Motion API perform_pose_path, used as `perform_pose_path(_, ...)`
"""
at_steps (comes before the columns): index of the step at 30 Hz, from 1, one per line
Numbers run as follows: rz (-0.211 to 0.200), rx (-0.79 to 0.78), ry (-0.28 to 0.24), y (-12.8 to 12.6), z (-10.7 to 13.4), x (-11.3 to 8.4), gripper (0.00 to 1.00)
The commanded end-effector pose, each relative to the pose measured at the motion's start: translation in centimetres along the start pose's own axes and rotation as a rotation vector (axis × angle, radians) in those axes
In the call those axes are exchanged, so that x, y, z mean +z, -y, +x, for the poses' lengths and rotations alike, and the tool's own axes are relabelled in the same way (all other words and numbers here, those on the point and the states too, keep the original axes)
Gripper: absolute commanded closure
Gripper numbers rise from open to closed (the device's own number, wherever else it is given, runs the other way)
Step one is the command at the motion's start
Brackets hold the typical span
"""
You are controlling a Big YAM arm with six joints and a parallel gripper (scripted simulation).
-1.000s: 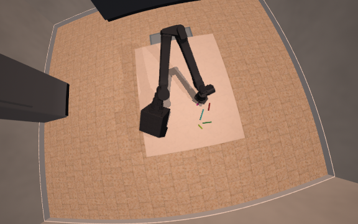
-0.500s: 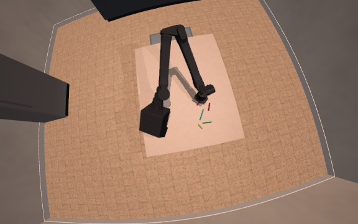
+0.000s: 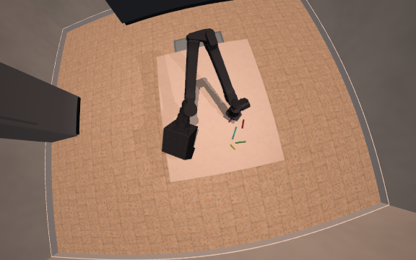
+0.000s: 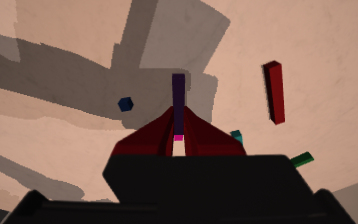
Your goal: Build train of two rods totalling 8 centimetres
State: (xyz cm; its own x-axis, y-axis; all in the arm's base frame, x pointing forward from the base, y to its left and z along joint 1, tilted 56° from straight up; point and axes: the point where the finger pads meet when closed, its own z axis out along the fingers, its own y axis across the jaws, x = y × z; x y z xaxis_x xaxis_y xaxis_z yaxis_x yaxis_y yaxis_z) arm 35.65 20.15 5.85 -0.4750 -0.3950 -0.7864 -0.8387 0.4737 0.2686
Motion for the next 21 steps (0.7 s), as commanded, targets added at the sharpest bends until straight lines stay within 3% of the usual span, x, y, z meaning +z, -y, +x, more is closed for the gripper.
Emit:
perform_pose_path(1,-0.012,0.001,-0.007,-0.61,0.33,0.45,0.96)
perform_pose_path(21,-0.010,-0.006,-0.002,-0.57,-0.01,0.38,0.96)
